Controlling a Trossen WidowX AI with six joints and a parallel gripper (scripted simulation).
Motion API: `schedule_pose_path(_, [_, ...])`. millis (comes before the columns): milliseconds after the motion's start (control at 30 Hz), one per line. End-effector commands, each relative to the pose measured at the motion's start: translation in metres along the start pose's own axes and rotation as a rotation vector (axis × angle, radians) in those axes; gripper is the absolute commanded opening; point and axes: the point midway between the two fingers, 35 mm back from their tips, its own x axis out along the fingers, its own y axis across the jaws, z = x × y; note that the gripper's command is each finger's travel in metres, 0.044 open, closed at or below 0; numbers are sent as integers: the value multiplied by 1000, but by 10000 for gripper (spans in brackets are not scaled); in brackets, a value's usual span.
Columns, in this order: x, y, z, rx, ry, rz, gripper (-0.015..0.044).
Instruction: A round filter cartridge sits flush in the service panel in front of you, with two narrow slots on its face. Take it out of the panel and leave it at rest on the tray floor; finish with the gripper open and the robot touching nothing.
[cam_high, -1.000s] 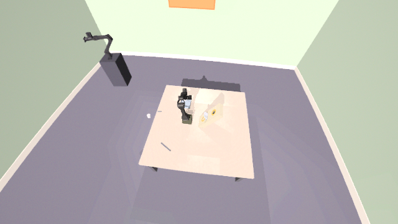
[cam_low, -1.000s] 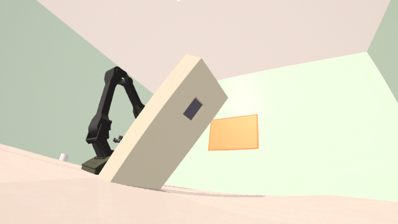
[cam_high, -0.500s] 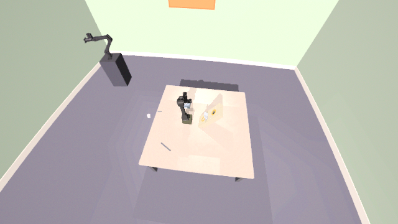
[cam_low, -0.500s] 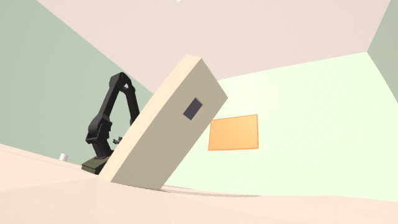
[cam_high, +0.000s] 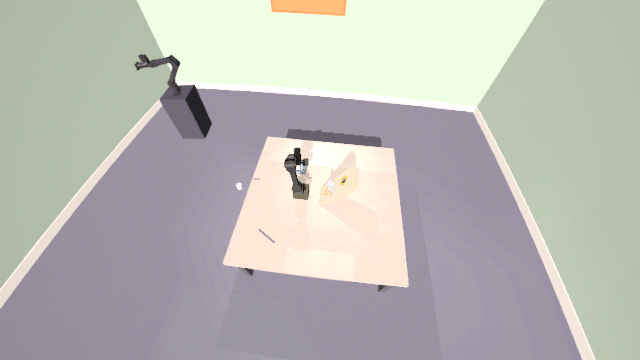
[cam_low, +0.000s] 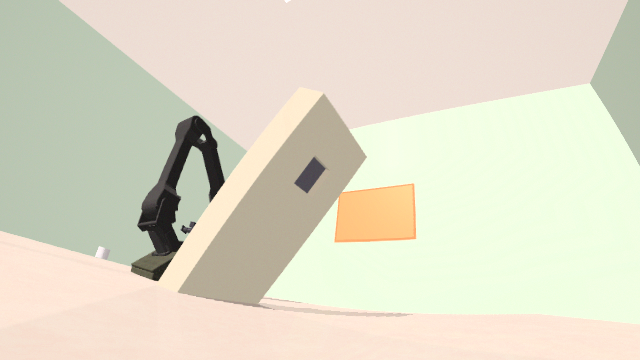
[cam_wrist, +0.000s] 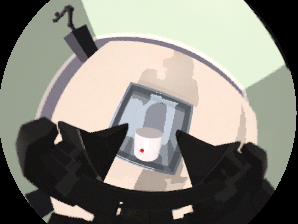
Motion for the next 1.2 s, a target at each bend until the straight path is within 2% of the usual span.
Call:
schedule_pose_path(0, [0, 0, 1, -1, -2, 0, 440])
schedule_pose_path(100, [-9, 0, 8, -1, -2, 0, 440])
schedule_pose_path(200, [-50, 0, 31, 0, -1, -1, 440])
schedule_pose_path(267, [-61, 0, 35, 0, -1, -1, 440])
schedule_pose_path(333, [-61, 0, 35, 0, -1, -1, 440])
schedule_pose_path(367, [-49, 0, 31, 5, -5, 4, 440])
schedule_pose_path(1167, [-49, 0, 31, 5, -5, 4, 440])
